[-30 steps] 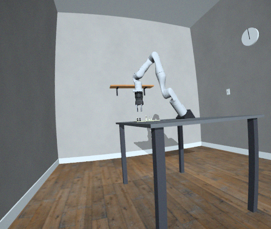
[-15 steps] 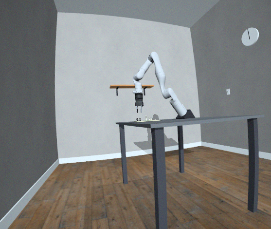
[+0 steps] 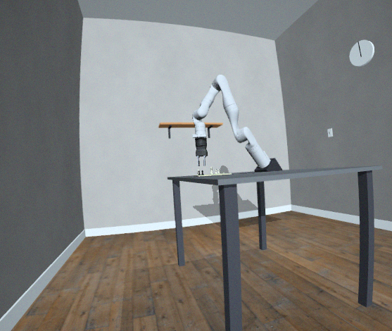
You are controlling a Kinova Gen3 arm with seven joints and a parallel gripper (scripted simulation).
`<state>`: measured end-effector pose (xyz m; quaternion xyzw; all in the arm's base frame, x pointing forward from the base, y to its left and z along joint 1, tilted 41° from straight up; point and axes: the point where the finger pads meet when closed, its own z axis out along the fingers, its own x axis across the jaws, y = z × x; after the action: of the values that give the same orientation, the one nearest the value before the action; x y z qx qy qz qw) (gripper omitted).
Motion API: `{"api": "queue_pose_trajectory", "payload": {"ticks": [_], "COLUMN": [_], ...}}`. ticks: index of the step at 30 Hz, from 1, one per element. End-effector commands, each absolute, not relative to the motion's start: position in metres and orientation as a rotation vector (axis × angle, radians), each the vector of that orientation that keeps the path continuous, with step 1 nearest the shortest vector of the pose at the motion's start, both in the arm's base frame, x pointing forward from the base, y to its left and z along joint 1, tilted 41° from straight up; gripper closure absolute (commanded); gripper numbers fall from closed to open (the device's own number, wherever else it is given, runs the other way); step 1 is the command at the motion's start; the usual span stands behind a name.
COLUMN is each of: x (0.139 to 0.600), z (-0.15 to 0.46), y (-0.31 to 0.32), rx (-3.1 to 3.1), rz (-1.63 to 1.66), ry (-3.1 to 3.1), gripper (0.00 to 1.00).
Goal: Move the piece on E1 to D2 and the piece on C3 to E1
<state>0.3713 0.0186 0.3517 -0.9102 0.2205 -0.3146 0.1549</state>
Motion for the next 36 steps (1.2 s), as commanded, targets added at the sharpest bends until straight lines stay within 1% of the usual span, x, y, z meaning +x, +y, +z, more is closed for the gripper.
{"api": "queue_pose_trajectory", "payload": {"ticks": [1, 36], "x": [0.373, 0.382], "z": [0.346, 0.336], "y": [0.020, 0.023], "rx": [-2.617, -2.617], "rz": [-0.893, -0.893], "ry": [0.629, 0.629], "gripper": [0.32, 0.32]}}
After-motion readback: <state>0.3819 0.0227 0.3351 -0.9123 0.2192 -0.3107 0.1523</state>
